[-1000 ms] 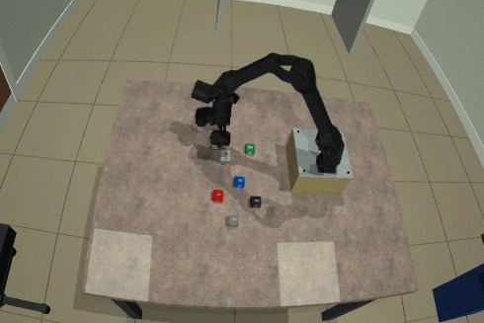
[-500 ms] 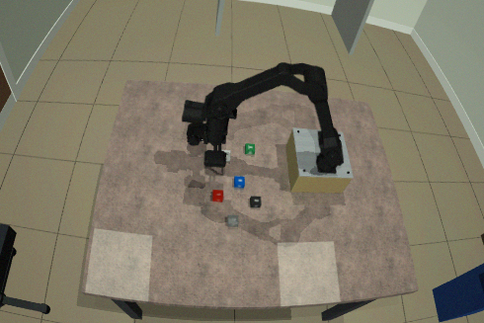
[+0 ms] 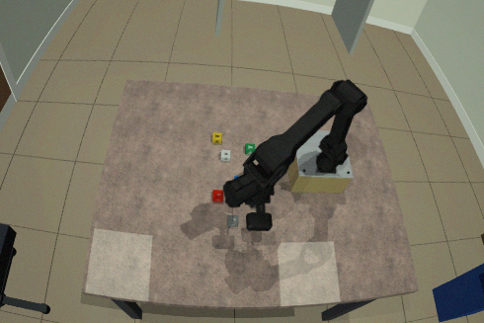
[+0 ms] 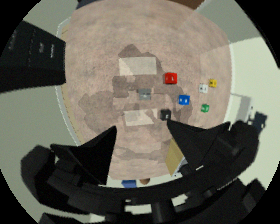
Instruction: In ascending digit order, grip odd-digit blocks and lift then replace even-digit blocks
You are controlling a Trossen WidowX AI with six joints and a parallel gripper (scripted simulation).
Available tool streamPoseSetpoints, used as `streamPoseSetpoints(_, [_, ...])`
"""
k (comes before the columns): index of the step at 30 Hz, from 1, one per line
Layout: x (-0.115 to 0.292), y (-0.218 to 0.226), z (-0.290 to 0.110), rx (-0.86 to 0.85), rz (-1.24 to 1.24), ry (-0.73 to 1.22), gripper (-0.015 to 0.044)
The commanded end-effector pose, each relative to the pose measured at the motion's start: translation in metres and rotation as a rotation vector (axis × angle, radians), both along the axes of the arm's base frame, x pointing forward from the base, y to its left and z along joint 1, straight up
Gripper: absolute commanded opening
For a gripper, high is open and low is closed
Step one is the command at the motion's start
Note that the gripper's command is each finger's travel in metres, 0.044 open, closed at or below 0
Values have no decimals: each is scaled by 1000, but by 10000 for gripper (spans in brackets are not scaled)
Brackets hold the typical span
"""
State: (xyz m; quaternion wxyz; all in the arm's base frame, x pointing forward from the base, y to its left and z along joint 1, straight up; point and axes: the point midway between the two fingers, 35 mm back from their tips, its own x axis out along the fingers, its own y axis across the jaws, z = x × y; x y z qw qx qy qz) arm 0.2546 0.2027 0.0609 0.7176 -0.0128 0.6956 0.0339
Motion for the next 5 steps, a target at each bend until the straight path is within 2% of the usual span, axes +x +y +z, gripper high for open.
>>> streamPoseSetpoints(1, [-21, 11, 3, -4, -18, 9, 400])
streamPoseSetpoints(5, [-21, 11, 3, -4, -18, 9, 400])
